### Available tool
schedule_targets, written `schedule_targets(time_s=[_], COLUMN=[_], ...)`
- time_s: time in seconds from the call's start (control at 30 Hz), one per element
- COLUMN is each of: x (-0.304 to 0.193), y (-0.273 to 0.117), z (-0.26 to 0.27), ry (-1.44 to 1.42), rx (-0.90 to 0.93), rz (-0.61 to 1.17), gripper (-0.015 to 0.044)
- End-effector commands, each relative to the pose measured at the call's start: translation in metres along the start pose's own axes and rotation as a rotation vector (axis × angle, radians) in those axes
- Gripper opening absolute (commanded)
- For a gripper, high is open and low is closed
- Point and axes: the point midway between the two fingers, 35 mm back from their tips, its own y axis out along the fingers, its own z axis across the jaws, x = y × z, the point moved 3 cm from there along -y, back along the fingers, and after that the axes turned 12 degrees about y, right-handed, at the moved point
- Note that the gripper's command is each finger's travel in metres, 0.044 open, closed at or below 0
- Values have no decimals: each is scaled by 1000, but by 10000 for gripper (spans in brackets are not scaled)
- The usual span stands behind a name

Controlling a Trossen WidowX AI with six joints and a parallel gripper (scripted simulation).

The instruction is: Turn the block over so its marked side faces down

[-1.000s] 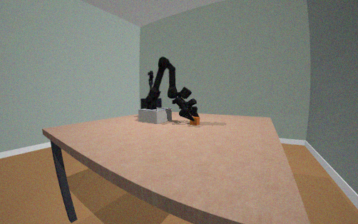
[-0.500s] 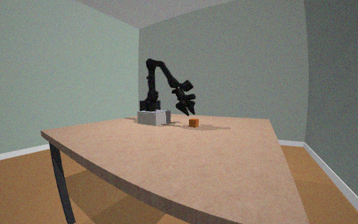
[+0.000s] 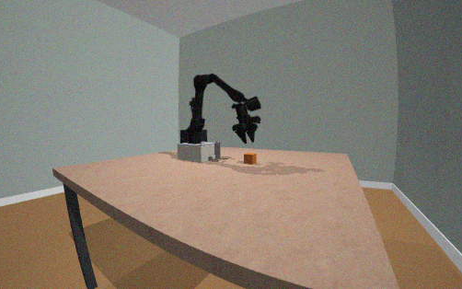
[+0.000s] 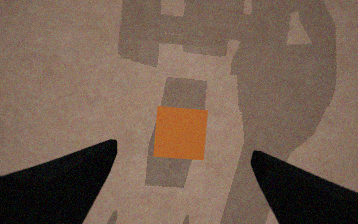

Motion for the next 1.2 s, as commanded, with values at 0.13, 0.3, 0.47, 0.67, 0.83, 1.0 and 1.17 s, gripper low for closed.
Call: schedule_targets(time_s=[0.13, 0.3, 0.47, 0.67, 0.83, 1.0, 1.17], x=[22, 23, 14, 14, 10, 10, 8], y=[-6, -7, 25, 27, 42, 42, 47], z=[3, 3, 2, 2, 1, 1, 1], ry=[2, 2, 2, 2, 2, 2, 2], rx=[-46, -47, -47, -47, -47, -47, -47], rz=[253, 259, 259, 259, 259, 259, 259], gripper=[440, 440, 440, 440, 440, 440, 440])
